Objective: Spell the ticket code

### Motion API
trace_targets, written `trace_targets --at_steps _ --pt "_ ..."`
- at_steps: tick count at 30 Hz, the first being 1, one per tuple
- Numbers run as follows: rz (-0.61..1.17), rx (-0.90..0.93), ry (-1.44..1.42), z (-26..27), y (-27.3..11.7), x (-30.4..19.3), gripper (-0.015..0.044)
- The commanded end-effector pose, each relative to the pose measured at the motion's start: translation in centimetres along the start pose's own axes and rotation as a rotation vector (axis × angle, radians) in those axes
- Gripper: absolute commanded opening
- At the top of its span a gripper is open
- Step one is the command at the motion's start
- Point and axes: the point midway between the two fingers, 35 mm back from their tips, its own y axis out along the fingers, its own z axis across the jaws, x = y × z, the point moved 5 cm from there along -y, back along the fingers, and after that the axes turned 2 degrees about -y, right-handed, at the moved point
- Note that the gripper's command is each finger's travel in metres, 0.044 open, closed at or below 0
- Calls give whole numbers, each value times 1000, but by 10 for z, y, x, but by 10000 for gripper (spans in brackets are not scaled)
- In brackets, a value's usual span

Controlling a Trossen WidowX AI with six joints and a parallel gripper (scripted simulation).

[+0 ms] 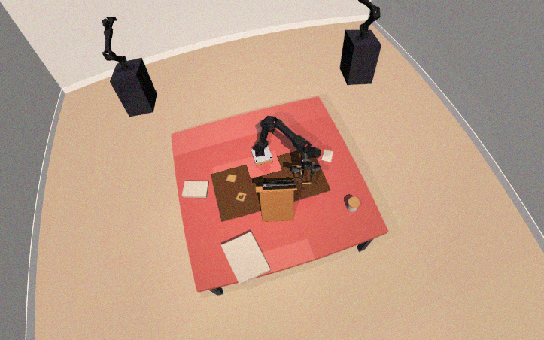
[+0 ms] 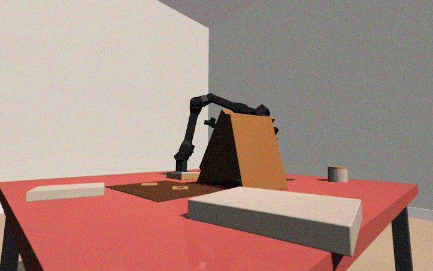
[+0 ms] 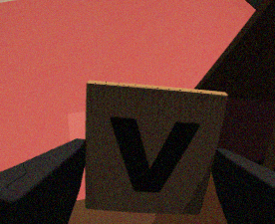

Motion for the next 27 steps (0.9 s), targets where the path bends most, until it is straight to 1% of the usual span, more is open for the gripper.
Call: trace_targets --at_steps 1,27 --pt "6 2 -5 -3 0 -2 0" --pt "6 2 -6 -17 0 -3 0"
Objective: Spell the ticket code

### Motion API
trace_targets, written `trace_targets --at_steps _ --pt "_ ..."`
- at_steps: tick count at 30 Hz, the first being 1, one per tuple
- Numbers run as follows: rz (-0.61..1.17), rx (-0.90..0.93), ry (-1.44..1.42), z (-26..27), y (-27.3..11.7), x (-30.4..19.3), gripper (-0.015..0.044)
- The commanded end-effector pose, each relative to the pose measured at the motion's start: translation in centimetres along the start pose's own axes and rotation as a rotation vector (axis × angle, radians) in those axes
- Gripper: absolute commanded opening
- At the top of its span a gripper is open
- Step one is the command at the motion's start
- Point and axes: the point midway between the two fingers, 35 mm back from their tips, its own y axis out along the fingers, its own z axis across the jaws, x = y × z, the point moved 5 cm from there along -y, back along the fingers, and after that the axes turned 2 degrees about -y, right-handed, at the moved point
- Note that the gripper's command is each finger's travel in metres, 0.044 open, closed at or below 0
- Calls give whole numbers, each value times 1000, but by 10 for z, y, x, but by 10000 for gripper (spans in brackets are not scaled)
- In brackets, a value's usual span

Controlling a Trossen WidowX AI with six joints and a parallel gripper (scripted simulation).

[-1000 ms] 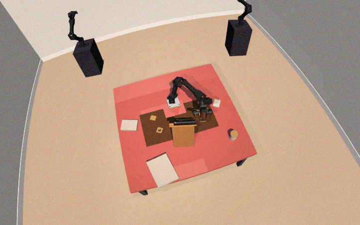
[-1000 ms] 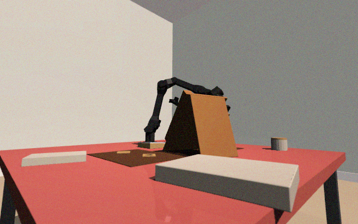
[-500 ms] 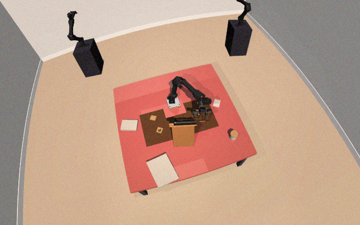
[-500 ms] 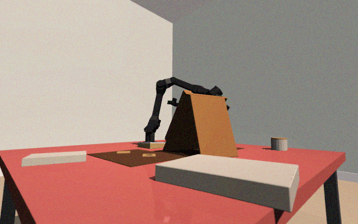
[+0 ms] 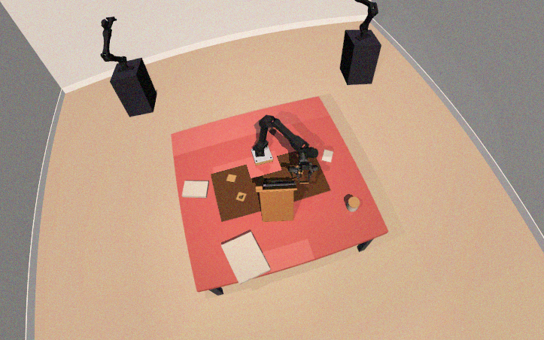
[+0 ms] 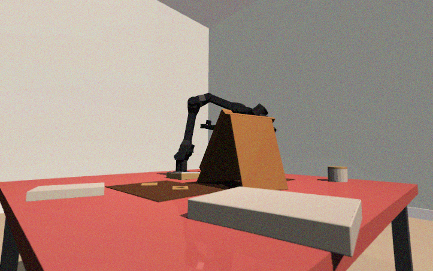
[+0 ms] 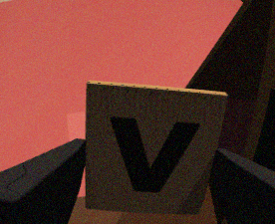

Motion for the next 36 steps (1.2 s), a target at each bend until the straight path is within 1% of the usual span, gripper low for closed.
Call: trace_targets --at_steps 1,36 --pt "6 2 -5 -3 1 -2 0" --pt "6 1 -7 -20 1 -4 0"
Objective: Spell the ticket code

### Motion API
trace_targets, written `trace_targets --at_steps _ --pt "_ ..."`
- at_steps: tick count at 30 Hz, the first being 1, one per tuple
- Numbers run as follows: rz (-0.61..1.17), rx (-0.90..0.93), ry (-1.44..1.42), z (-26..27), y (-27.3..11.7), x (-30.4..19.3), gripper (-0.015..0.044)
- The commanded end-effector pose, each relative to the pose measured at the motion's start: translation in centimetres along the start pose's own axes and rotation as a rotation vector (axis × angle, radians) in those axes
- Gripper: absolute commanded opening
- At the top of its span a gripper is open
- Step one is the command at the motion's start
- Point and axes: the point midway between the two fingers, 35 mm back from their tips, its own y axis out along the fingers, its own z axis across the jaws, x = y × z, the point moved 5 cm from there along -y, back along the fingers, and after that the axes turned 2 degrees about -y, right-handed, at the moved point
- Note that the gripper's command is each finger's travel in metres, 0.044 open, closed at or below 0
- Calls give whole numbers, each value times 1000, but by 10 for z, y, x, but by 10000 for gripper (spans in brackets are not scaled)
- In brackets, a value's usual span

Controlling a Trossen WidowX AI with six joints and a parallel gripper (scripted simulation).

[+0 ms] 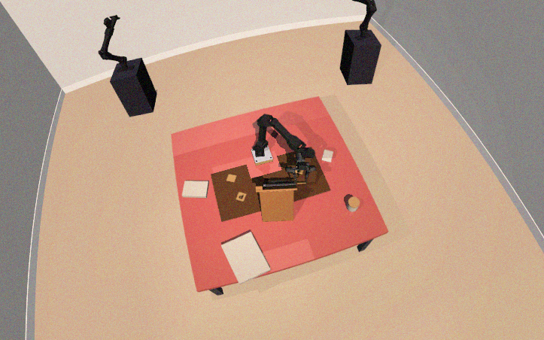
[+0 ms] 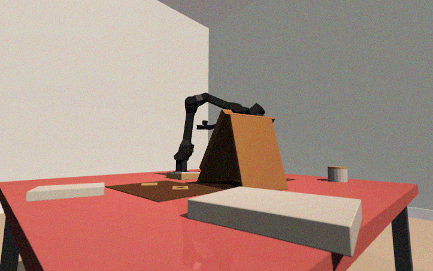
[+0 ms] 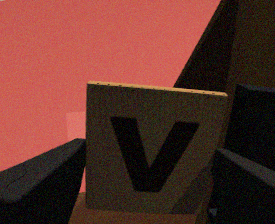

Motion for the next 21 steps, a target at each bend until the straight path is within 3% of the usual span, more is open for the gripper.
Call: trace_targets --at_steps 1,21 --pt "7 2 -5 -3 0 -3 0" --pt "6 2 -6 -13 1 -3 0"
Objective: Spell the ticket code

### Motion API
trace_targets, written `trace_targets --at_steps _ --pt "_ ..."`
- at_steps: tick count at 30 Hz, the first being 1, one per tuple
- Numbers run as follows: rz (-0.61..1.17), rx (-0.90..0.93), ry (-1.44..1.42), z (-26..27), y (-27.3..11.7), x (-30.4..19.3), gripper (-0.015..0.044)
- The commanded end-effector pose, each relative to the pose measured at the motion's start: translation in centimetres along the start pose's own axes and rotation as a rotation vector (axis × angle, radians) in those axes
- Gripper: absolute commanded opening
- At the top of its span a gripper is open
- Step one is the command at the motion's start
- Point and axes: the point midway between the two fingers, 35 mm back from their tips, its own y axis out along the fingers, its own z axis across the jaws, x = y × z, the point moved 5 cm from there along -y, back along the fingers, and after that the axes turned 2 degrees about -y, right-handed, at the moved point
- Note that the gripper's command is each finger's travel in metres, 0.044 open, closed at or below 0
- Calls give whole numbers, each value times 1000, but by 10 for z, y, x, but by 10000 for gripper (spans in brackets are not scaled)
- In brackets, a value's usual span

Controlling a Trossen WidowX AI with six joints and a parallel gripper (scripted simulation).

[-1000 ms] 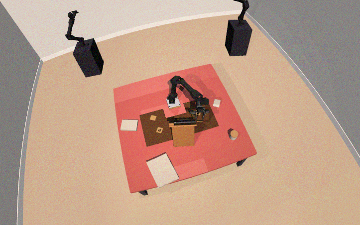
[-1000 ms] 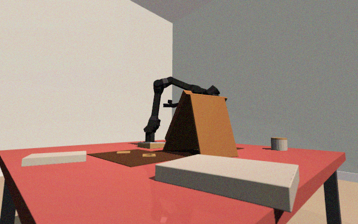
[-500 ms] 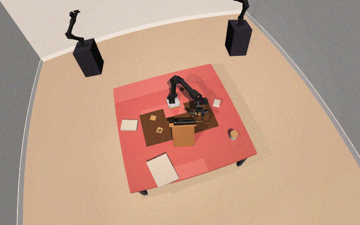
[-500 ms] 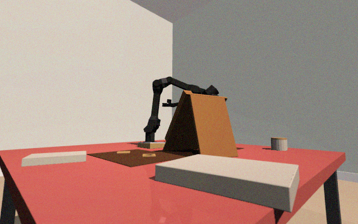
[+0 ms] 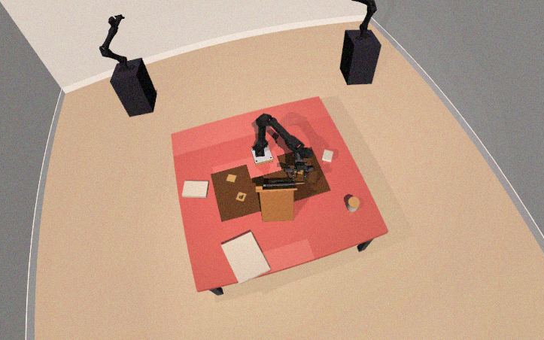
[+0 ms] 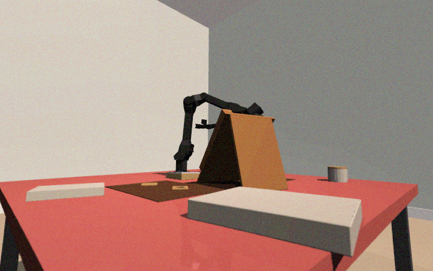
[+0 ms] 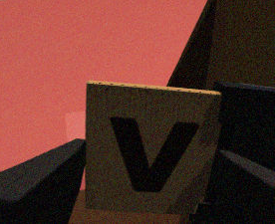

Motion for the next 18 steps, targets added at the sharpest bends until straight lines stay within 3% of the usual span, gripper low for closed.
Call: trace_targets --at_steps 1,18 --pt "7 2 -5 -3 0 -3 0" --pt "6 2 -6 -11 1 -3 0"
